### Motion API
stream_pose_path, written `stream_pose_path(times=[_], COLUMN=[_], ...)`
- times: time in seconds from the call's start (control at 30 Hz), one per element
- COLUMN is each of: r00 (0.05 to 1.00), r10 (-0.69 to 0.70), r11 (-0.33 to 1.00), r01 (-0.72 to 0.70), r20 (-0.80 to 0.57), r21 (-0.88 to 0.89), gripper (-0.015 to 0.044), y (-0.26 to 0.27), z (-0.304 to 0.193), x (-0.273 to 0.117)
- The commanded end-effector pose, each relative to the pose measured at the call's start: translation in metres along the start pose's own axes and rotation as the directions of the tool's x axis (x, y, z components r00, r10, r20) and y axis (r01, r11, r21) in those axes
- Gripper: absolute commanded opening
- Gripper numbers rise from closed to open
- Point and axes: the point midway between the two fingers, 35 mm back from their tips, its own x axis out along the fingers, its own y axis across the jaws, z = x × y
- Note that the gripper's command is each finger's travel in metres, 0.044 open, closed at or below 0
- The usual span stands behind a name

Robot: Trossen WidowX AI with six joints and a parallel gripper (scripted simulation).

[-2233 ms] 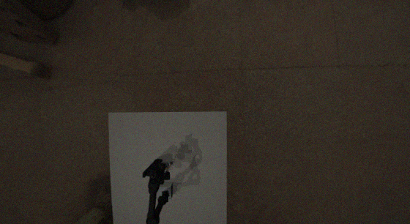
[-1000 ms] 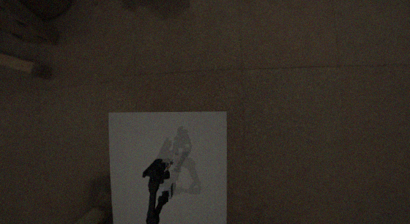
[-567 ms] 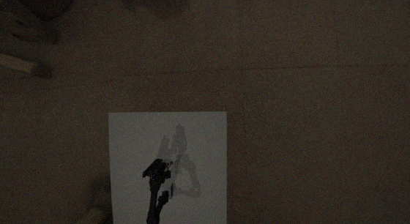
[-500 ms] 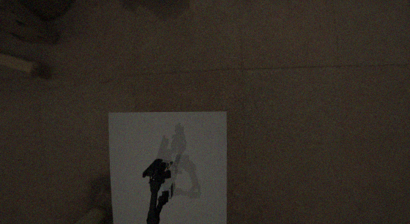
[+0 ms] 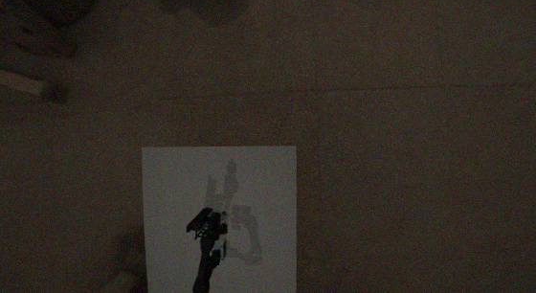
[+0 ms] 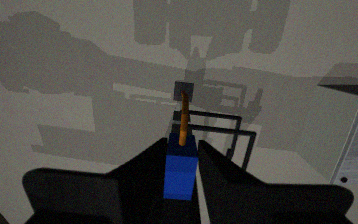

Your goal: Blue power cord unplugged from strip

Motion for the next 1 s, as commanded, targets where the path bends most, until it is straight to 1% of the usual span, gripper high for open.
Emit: stream_pose_path(times=[0.0,0.13,0.27,0.53,0.7,0.8,0.97], r00=[0.998,0.998,0.998,0.998,0.998,0.997,0.997], r10=[0.001,0.000,-0.001,-0.001,-0.001,-0.001,-0.001], r11=[0.999,0.999,0.999,0.999,0.999,0.999,0.999], r01=[-0.003,-0.003,-0.002,-0.002,-0.002,-0.002,-0.002], r20=[0.066,0.067,0.067,0.067,0.070,0.073,0.073], r21=[0.036,0.036,0.037,0.037,0.037,0.036,0.036], gripper=[0.0000,0.0000,0.0105,0.0315,0.0440,0.0440,0.0440], y=[-0.003,-0.005,-0.004,-0.004,-0.003,-0.006,-0.006], z=[0.027,0.034,0.024,0.024,0.053,0.081,0.084], x=[-0.003,-0.004,-0.001,-0.001,-0.009,-0.017,-0.018])
